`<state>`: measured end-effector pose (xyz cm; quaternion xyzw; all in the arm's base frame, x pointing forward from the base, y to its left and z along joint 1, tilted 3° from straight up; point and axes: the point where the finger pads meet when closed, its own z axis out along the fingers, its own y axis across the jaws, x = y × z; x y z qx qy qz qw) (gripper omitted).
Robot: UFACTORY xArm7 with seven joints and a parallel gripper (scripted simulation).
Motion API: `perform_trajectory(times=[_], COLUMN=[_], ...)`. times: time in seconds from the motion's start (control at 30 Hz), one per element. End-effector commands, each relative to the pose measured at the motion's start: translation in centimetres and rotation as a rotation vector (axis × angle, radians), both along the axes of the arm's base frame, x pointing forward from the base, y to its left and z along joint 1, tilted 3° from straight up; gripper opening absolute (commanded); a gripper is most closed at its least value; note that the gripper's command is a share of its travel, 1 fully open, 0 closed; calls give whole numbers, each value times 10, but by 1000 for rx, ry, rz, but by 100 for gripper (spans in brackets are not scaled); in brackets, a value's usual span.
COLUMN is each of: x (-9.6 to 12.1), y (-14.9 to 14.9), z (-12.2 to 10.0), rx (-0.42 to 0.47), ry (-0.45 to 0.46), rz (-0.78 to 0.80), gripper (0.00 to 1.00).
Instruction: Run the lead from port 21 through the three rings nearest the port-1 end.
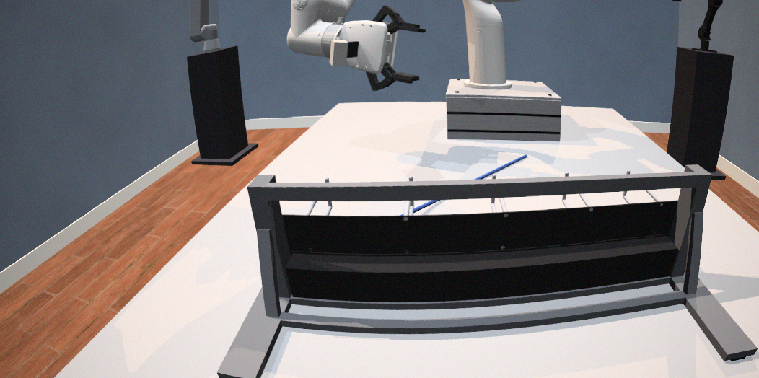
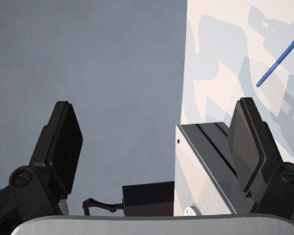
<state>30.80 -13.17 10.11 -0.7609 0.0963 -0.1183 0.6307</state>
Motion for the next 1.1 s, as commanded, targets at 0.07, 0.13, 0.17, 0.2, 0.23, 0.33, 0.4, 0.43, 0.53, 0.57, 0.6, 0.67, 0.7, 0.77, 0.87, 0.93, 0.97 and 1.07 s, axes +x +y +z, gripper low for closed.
perform_trajectory(times=[0.07, 0.13, 0.17, 0.2, 0.23, 0.33, 0.4, 0.43, 0.53, 0.57, 0.6, 0.67, 0.7, 0.77, 0.87, 0.93, 0.97, 1.07], x=[1, 2, 2, 2, 2, 2, 2, 2, 2, 2, 2, 3, 3, 4, 4, 4, 4, 4], y=[0, 19, 20, 21, 21, 21, 21, 21, 21, 21, 21, 31, 37, 39, 39, 39, 39, 39], z=[1, 7, 7, 7, 7, 7, 7, 7, 7, 7, 7, 10, 13, 14, 14, 14, 14, 14], rx=[-3, -69, -73, -81, -81, -81, -81, -81, -81, -81, -81, -133, -174, -193, -195, -195, -195, -195], ry=[-2, 99, 104, 113, 113, 113, 113, 113, 113, 113, 113, 169, 207, 222, 224, 224, 224, 224], rz=[3, 119, 125, 134, 134, 134, 134, 134, 134, 134, 134, 197, 236, 253, 254, 254, 254, 254], gripper=[100, 100, 100, 100, 100, 100, 100, 100, 100, 100, 100, 100, 100, 100, 100, 100, 100, 100])
